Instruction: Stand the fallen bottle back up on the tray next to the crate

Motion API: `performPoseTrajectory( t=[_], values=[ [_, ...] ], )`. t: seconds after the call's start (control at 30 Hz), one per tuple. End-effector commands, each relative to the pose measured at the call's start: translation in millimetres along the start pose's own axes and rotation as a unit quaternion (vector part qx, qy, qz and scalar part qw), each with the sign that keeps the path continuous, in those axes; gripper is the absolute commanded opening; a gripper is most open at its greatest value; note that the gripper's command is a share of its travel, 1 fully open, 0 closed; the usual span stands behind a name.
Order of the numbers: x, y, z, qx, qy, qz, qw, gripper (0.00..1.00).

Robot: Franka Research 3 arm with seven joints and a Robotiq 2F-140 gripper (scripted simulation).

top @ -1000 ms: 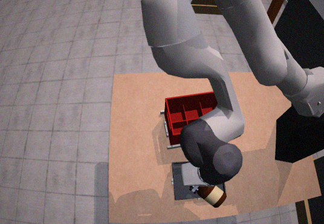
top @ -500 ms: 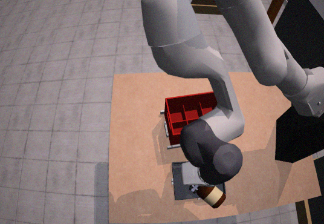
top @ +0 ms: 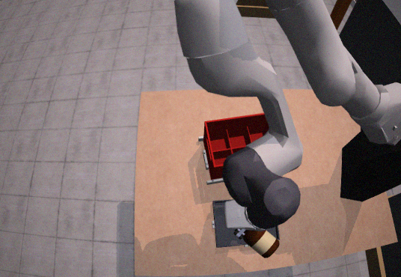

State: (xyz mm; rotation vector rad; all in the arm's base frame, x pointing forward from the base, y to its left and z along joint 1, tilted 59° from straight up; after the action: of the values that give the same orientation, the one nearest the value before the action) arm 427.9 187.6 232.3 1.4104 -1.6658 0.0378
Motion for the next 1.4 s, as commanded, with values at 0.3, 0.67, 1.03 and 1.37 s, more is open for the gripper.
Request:
performPoseTrajectory(
  t=[0.3, 0.67, 1.03, 1.37],
  values=[
    [-1.5, 1.0, 0.0, 0.002, -0.012, -0.002, 1.000, 0.00],
    [-1.6, 1.0, 0.0, 0.001, -0.090, -0.002, 0.996, 0.00],
    [-1.5, 1.0, 0.0, 0.002, -0.130, -0.002, 0.992, 0.00],
    [-1.5, 1.0, 0.0, 0.002, -0.131, -0.002, 0.991, 0.00]
  ],
)
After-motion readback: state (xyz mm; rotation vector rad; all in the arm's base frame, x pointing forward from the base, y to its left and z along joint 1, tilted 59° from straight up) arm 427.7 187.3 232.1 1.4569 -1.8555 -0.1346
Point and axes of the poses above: the point where the finger pads meet when closed, its own y axis back along the fingers, its own z axis across the jaws, x = y × z, the point moved 8 cm from there along y, back along the fingers, and after that the axes turned 13 degrees about -y, right-handed, at the moved point
